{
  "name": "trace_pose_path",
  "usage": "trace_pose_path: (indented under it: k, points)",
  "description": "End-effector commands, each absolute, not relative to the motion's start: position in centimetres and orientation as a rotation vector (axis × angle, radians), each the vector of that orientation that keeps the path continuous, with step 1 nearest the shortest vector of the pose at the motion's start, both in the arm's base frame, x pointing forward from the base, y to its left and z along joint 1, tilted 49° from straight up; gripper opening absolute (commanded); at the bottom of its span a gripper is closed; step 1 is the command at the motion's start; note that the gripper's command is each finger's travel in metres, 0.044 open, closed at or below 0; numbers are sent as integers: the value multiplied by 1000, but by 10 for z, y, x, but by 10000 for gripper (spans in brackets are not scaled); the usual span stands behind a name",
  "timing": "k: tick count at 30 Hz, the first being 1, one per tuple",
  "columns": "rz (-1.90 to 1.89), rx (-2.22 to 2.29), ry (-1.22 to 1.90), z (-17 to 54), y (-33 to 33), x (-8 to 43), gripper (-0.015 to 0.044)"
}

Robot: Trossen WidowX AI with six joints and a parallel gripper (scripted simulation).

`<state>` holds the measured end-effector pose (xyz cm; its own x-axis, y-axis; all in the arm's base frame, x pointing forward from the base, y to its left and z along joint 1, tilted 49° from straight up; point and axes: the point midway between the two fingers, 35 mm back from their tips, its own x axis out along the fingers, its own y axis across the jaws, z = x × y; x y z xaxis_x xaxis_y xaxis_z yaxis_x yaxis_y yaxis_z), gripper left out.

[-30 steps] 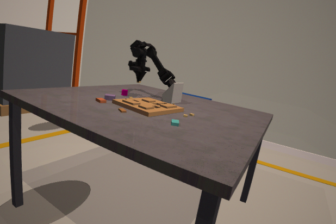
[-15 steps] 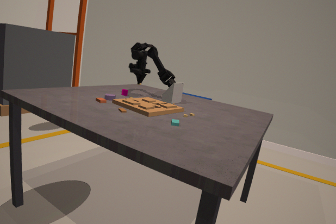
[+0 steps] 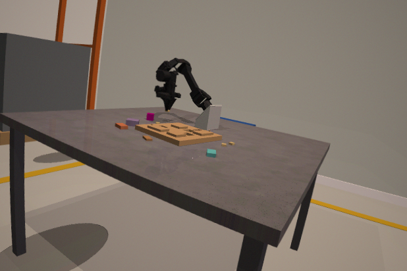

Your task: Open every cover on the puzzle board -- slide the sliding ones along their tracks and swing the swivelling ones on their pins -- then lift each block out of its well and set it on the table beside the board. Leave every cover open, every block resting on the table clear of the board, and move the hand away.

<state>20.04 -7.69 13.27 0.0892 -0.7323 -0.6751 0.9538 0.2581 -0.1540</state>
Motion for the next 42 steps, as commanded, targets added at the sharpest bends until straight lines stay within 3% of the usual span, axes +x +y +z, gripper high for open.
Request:
trace_pose_path:
  k: [1, 42]
  points:
    - [-1297, 361, 744, 126, -83, 200, 80]
    - [-1304, 341, 721, 89, -136, 200, 80]
